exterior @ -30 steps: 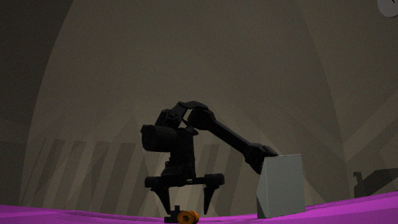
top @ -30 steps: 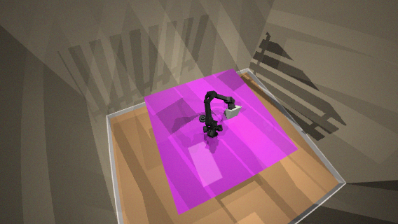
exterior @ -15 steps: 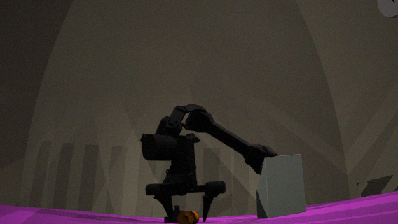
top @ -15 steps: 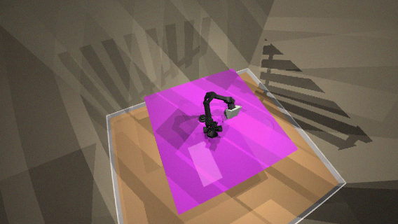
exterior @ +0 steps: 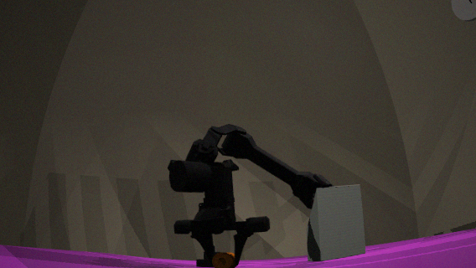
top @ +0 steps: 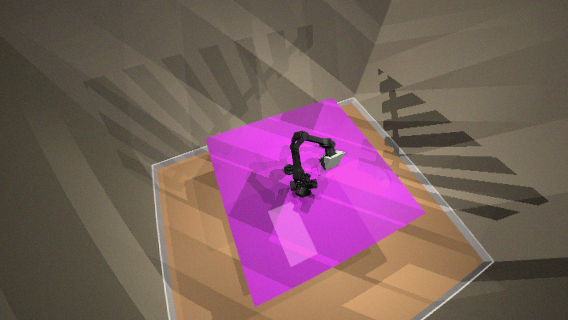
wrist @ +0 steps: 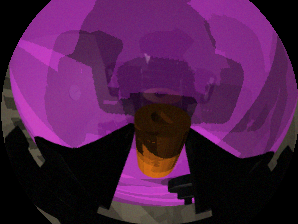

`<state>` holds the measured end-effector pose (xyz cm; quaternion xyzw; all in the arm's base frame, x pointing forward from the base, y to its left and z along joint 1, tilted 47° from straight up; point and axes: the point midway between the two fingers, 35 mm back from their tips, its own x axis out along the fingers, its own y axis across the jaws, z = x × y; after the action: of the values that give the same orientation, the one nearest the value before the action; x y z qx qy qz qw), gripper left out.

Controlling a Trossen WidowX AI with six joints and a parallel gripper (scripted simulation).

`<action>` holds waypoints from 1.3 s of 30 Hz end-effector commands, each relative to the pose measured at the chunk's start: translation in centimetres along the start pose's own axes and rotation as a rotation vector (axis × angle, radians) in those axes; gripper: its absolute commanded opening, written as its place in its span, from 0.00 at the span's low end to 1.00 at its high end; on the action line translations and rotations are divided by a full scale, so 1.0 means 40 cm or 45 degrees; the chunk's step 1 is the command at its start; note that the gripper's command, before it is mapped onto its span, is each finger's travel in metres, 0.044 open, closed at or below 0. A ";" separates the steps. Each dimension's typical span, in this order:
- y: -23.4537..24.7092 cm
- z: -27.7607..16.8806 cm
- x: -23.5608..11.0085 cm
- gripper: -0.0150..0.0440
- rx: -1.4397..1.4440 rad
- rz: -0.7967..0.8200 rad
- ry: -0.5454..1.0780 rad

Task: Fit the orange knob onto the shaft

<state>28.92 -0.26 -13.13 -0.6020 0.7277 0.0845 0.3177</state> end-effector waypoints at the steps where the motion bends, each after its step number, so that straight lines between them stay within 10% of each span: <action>1: -0.001 0.000 0.001 0.60 -0.004 -0.003 0.001; 39: 0.000 -0.080 -0.026 0.56 -0.005 0.001 -0.681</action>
<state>27.97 -0.92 -10.29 -0.5628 0.6291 0.2296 0.4845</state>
